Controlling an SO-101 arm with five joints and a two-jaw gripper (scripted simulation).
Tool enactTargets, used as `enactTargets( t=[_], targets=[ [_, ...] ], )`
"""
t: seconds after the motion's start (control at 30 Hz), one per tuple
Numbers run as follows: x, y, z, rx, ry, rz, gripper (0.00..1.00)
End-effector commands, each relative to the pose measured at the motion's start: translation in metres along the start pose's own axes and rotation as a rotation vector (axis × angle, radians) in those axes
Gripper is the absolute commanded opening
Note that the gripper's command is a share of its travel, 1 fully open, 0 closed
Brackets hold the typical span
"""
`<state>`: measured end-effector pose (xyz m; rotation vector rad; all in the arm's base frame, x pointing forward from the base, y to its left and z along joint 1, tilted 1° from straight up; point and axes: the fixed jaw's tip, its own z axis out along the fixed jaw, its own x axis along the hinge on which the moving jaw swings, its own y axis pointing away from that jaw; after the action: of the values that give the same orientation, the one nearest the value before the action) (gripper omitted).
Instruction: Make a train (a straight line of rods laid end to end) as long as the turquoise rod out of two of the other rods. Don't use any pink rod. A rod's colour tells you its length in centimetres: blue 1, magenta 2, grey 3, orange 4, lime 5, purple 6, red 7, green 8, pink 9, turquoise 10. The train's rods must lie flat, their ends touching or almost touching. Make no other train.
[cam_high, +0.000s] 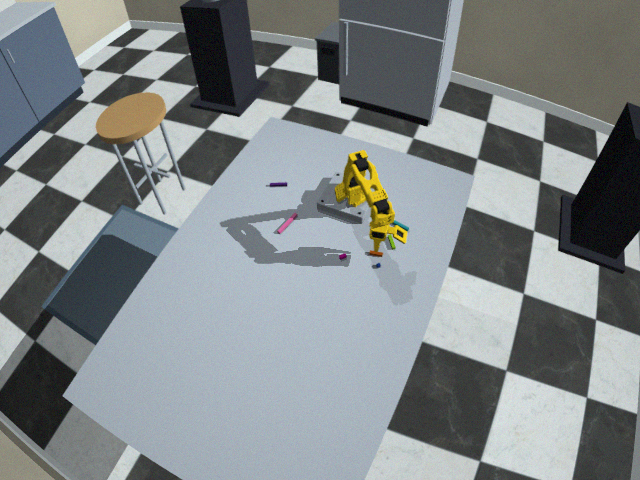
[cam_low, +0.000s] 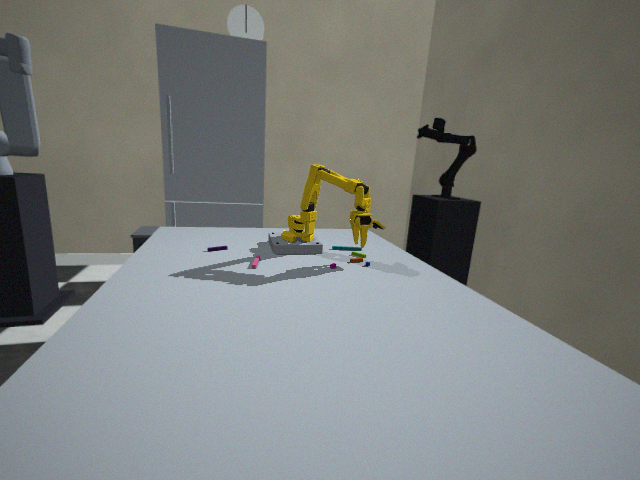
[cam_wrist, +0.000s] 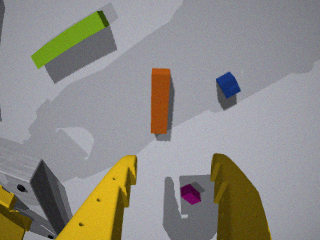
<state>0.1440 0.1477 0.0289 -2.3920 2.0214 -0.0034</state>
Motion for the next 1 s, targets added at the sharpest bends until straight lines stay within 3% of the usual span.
enactTargets(
  t=[0.0, 0.37, 0.97],
  targets=[
    [-0.002, 0.000, 0.001, 0.000, -0.001, 0.001, 0.19],
    [-0.003, -0.001, 0.006, 0.000, -0.001, 0.001, 0.19],
    [-0.003, -0.001, 0.036, 0.000, -0.001, 0.001, 0.19]
  ],
)
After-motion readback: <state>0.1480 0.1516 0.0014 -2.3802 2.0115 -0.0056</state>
